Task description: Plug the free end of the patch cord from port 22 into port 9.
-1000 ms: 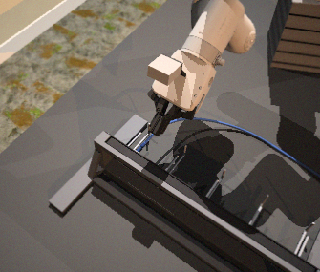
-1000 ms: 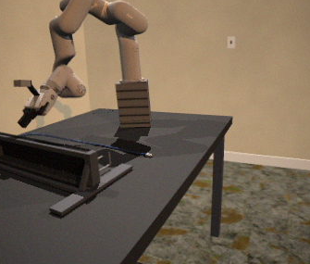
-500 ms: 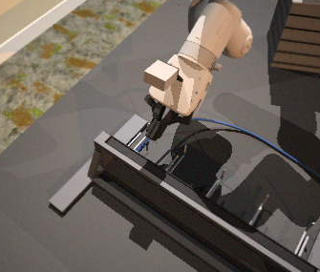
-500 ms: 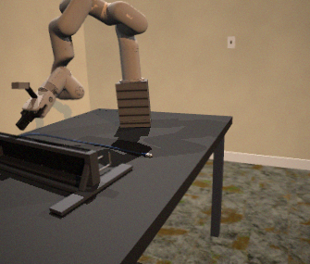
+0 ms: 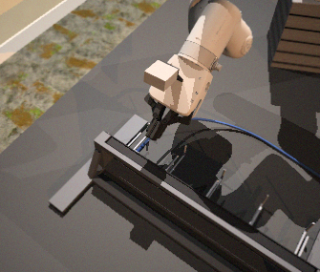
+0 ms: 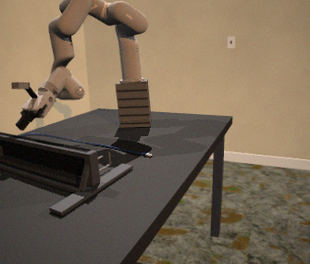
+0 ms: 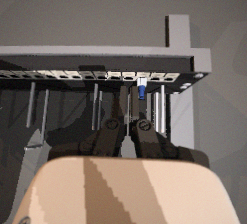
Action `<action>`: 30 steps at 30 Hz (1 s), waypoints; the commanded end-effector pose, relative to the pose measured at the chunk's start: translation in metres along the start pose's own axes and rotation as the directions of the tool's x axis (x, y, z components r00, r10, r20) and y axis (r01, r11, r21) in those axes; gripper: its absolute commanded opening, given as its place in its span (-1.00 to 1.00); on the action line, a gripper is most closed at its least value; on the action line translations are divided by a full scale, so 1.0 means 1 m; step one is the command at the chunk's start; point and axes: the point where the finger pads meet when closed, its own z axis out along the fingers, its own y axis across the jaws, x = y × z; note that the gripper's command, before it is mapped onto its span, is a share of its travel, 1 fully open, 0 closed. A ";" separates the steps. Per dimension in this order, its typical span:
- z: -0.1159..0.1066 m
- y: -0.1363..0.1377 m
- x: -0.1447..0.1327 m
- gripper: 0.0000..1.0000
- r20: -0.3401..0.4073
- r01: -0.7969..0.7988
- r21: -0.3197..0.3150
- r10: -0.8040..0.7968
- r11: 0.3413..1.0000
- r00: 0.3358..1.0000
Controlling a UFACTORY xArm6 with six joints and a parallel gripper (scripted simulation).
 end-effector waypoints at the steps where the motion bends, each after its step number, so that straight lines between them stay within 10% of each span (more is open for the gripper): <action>1: 0.000 0.000 0.002 -1.00 -0.003 0.001 -0.001 -0.001 1.000 1.000; 30: -0.007 0.000 0.002 -1.00 -0.003 0.001 -0.001 -0.001 1.000 1.000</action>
